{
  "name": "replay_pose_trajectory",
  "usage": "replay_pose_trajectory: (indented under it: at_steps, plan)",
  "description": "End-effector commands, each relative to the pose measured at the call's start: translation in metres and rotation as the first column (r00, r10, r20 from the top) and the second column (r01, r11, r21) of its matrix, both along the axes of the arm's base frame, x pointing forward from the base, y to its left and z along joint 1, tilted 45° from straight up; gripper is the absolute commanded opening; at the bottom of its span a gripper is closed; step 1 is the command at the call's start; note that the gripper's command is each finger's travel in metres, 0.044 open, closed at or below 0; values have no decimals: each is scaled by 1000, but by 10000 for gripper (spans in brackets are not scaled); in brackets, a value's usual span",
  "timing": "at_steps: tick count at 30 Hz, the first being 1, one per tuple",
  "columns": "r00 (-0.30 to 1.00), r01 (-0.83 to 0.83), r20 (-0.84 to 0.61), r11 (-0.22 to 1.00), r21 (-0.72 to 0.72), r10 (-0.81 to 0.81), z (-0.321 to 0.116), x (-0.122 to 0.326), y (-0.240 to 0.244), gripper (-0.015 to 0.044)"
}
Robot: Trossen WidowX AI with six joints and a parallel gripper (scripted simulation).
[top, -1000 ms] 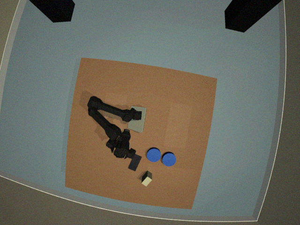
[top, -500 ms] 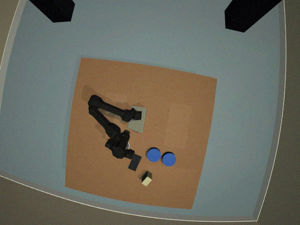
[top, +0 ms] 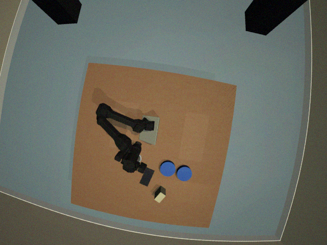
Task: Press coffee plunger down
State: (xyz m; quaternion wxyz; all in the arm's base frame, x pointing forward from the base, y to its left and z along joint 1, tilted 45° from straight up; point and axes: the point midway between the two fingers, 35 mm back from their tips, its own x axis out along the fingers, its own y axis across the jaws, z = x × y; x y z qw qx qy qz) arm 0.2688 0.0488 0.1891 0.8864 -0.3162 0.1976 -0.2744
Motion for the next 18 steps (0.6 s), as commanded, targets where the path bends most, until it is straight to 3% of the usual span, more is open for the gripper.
replay_pose_trajectory:
  at_steps: [1, 18]
  plan:
    - [1000, -1, -3, 1000, -1, 1, -1, 0, -1, 126]
    - [1000, 6, -16, 1000, 13, -5, -23, 4, -16, 126]
